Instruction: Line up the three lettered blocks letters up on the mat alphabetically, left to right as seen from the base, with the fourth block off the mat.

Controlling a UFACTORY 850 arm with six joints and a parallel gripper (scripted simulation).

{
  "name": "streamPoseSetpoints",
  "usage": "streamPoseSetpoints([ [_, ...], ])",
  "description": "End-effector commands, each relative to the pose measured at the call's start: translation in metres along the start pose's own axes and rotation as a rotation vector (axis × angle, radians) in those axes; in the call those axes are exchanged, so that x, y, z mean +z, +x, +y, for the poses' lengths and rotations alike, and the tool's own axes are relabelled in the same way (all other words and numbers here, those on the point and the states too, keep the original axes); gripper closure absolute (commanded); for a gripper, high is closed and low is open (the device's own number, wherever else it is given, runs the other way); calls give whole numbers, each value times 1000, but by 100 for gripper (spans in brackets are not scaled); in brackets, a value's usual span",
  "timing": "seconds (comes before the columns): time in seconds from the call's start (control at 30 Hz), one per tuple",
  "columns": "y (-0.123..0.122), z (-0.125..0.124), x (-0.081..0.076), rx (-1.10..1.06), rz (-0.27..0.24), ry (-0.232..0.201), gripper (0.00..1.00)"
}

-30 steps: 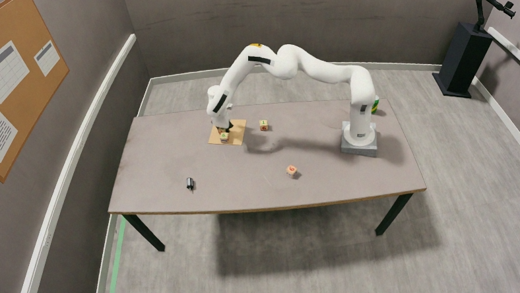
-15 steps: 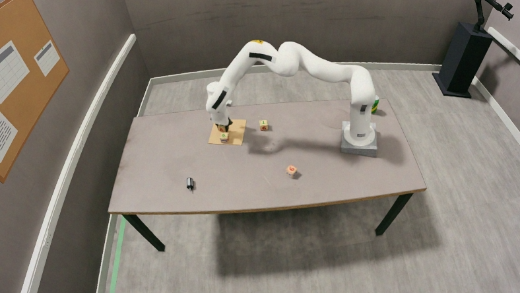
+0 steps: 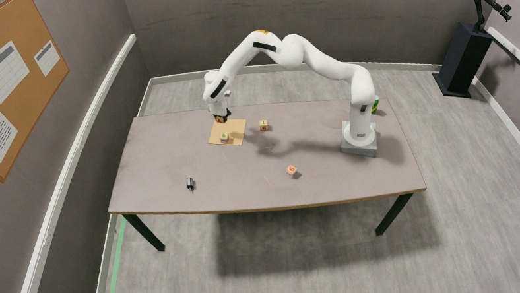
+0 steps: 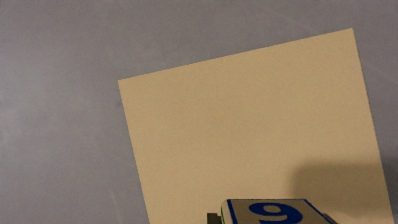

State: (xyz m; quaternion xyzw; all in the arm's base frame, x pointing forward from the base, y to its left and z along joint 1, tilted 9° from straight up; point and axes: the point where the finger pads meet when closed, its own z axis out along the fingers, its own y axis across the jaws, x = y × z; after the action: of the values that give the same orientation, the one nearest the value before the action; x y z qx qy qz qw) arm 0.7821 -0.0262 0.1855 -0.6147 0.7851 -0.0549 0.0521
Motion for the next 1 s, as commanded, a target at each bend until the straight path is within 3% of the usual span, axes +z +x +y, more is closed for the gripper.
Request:
streamPoseSetpoints([
  [0.0,0,-1,-3,0,-1,3,56],
  [0.37,0,-1,-3,45,-1,3,56],
  [0.97,7,7,-3,624,-2,3,56],
])
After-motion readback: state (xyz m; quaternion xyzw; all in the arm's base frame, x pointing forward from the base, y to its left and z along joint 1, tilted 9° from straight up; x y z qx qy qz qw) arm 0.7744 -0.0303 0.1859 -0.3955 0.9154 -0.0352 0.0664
